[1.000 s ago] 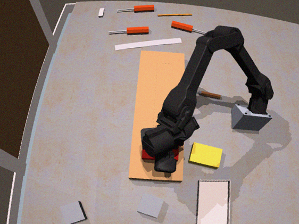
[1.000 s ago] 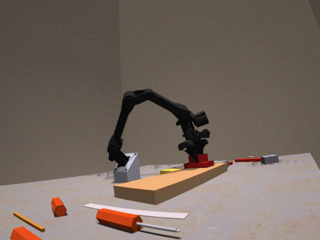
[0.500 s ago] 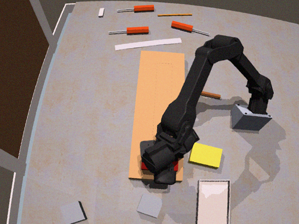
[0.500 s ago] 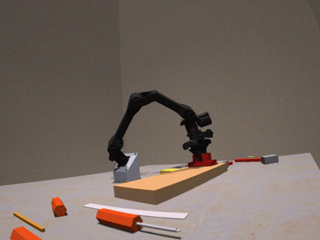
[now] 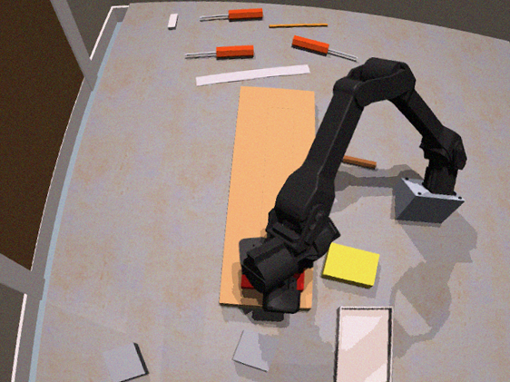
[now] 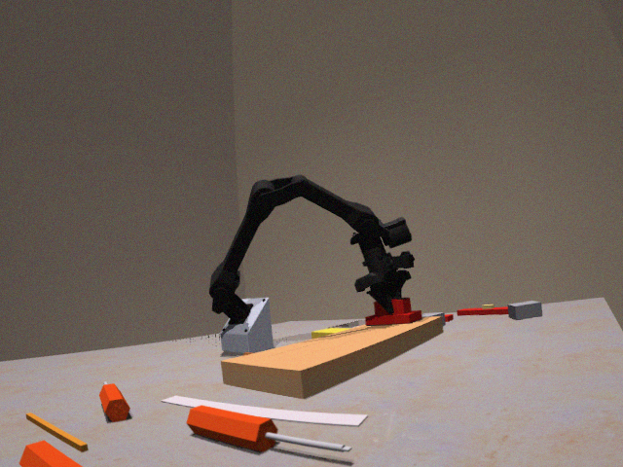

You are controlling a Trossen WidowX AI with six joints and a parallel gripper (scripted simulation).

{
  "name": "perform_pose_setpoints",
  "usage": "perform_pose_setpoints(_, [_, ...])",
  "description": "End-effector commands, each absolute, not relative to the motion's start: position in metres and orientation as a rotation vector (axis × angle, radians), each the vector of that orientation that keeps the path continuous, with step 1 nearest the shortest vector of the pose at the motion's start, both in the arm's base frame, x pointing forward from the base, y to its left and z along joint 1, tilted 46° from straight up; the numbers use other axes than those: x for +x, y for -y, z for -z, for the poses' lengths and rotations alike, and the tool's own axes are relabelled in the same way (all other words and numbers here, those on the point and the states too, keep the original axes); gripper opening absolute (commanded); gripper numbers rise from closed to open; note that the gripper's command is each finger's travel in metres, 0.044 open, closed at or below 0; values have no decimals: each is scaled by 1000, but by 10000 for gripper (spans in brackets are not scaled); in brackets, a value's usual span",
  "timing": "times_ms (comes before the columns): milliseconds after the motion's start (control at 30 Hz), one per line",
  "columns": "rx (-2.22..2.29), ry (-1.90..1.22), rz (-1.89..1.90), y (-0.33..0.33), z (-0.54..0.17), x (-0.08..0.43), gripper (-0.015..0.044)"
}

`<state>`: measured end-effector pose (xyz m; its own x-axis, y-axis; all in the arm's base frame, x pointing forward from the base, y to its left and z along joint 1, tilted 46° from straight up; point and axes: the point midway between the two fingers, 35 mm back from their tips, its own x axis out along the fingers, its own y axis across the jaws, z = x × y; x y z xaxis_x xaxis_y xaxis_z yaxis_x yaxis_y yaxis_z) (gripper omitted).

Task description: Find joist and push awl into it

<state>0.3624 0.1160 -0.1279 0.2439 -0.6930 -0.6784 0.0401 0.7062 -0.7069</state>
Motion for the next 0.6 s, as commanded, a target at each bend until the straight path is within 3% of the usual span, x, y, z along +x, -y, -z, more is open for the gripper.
perform_pose_setpoints(0, [-641, -1239, 554, -106, 119, 362, 0])
perform_pose_setpoints(567, [-644, -1239, 556, -72, 86, 360, 0])
